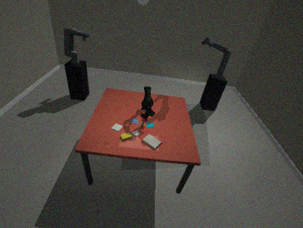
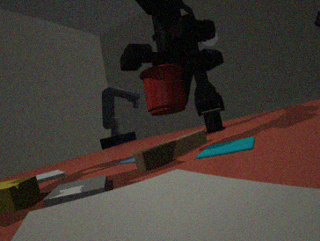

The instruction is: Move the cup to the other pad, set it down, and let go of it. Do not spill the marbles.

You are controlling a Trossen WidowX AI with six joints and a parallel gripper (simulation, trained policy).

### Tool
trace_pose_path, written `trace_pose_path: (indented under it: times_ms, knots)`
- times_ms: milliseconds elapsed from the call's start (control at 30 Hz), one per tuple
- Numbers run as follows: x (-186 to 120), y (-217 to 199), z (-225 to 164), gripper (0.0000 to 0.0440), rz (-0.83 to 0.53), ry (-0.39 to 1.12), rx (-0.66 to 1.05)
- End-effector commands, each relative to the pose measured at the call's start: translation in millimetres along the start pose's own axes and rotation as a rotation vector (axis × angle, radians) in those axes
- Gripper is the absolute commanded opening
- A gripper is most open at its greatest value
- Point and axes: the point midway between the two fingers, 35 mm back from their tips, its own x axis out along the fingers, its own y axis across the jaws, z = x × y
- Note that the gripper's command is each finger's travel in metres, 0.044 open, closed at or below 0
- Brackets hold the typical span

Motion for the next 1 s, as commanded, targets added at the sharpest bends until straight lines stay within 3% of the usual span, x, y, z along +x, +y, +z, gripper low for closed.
trace_pose_path:
  times_ms: [0,467,967]
  knots:
    - [1,9,15,0.0000,-0.004,-0.018,-0.013]
    - [16,47,54,0.0000,-0.008,-0.045,-0.053]
    - [55,72,56,0.0002,-0.010,-0.022,-0.032]
